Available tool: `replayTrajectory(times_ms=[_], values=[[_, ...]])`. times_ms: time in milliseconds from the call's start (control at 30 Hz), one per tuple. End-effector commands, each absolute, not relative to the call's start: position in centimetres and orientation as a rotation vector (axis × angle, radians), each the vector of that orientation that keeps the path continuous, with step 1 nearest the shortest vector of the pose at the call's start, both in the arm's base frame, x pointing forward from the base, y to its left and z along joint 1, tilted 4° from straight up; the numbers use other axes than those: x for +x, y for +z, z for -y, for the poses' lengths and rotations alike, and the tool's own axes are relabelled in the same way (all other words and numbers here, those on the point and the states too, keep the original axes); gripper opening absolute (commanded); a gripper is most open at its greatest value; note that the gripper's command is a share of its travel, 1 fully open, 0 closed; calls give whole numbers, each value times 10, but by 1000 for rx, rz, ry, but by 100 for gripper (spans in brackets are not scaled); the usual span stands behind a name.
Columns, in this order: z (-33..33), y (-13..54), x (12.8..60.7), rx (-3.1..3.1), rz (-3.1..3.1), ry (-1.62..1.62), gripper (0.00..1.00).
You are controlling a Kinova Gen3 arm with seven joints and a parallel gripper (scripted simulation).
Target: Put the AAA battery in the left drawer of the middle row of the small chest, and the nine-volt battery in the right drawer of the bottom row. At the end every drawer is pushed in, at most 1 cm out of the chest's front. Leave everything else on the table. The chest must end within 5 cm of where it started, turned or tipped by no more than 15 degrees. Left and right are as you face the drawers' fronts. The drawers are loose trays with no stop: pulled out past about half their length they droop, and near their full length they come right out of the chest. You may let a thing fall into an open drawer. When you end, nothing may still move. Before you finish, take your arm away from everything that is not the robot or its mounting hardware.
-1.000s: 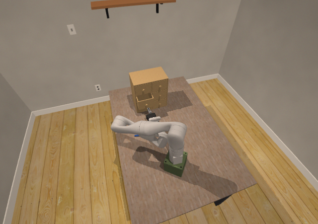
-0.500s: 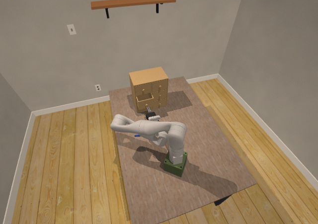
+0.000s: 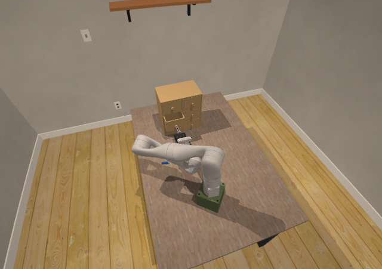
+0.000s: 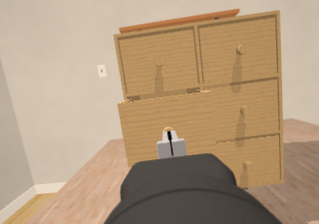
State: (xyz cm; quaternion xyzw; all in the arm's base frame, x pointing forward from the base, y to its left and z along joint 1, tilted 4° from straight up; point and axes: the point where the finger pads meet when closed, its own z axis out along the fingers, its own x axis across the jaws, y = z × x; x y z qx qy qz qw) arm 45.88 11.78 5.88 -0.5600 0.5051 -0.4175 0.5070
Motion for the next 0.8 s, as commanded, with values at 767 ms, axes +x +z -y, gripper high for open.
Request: replayTrajectory(times_ms=[767], values=[[-124,64,502,-1340,-1215,-1007,0]])
